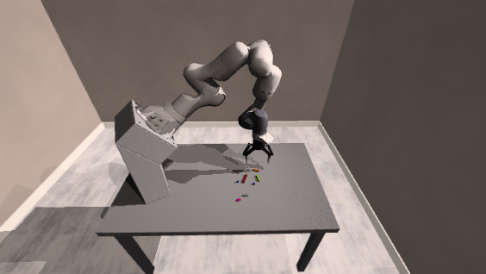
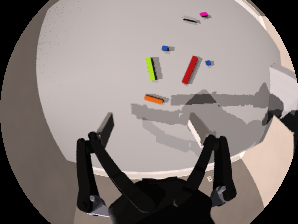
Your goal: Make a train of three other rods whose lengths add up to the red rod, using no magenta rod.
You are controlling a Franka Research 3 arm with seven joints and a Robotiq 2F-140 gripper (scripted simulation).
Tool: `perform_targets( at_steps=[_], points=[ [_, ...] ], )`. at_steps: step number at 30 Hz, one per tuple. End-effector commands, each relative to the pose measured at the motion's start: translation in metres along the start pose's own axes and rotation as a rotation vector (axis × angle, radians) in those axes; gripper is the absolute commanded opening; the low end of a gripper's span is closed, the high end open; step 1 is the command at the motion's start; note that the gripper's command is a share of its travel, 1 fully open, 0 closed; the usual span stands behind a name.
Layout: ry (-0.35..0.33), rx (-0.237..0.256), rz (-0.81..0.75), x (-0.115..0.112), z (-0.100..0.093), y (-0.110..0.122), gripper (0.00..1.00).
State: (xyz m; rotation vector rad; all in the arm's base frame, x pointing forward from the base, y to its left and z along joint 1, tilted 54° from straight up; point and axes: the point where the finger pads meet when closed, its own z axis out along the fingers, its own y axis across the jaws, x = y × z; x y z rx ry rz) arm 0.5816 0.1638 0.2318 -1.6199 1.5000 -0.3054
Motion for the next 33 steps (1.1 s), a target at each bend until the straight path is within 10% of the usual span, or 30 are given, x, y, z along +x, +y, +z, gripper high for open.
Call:
perform_targets(
  at_steps=[1, 19, 33],
  points=[
    [0.001, -0.003, -0.01, 0.001, 0.0, 0.002, 1.0],
    [0.0, -0.003, 0.008, 0.001, 0.0, 0.001, 1.0],
    [-0.003, -0.005, 0.424, 0.001, 0.001, -0.02, 1.0]
  ],
)
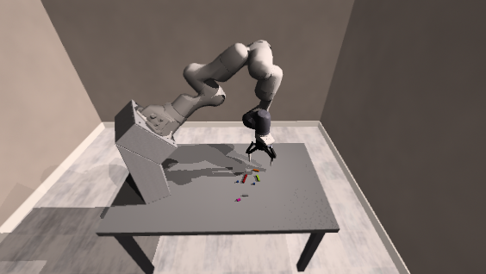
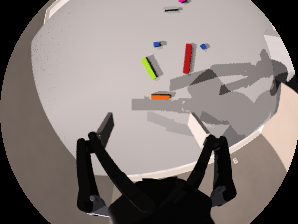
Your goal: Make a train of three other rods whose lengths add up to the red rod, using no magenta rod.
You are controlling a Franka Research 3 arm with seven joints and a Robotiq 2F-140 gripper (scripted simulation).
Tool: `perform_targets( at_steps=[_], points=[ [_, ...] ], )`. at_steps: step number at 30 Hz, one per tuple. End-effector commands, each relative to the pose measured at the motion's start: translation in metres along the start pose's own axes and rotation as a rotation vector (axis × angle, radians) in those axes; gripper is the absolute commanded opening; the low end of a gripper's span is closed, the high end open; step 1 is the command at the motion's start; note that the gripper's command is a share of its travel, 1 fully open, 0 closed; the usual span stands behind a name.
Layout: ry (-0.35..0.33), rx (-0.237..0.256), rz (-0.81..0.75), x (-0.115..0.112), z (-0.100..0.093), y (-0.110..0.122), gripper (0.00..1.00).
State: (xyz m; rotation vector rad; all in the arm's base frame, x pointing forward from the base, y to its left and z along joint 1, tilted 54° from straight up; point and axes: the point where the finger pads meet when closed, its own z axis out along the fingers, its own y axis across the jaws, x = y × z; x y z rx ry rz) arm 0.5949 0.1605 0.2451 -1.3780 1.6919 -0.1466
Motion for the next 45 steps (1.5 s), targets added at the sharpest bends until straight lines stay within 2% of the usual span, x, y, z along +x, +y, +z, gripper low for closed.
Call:
perform_targets(
  at_steps=[1, 8, 10, 11, 25, 27, 28, 45],
  points=[
    [0.009, -0.012, 0.167, -0.001, 0.001, -0.001, 1.0],
    [0.009, -0.012, 0.34, -0.003, 0.001, -0.01, 1.0],
    [0.009, -0.012, 0.34, -0.003, 0.001, -0.01, 1.0],
    [0.01, -0.012, 0.403, -0.004, 0.001, -0.013, 1.0],
    [0.012, -0.009, 0.754, -0.009, 0.002, -0.03, 1.0],
    [0.012, -0.009, 0.754, -0.009, 0.002, -0.03, 1.0],
    [0.013, -0.009, 0.819, -0.01, 0.002, -0.033, 1.0],
    [0.016, -0.002, 1.219, -0.016, 0.002, -0.052, 1.0]
  ],
)
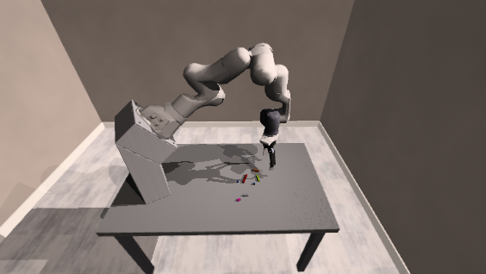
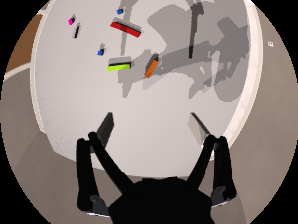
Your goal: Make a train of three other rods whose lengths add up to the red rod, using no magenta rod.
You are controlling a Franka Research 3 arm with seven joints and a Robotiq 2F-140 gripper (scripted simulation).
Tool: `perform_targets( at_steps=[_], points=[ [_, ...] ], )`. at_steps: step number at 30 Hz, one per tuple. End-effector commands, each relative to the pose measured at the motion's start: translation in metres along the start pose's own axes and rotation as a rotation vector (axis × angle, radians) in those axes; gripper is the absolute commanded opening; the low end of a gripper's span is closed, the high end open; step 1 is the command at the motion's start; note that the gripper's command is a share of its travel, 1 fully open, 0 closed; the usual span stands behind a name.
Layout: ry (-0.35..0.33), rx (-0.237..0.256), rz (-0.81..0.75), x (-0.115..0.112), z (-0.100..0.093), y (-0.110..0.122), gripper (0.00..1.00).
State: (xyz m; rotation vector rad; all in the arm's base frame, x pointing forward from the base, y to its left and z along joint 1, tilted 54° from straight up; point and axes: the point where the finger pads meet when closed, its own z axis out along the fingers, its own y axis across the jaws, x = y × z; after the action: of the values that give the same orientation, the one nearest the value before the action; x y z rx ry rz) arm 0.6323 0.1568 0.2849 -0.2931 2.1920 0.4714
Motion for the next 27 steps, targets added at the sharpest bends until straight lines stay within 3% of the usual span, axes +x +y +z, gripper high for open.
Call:
perform_targets(
  at_steps=[1, 27],
  points=[
    [0.021, 0.005, 0.149, -0.0012, -0.0001, -0.0017, 1.0],
    [0.021, 0.006, 0.18, -0.0028, -0.0001, -0.0019, 1.0]
  ],
)
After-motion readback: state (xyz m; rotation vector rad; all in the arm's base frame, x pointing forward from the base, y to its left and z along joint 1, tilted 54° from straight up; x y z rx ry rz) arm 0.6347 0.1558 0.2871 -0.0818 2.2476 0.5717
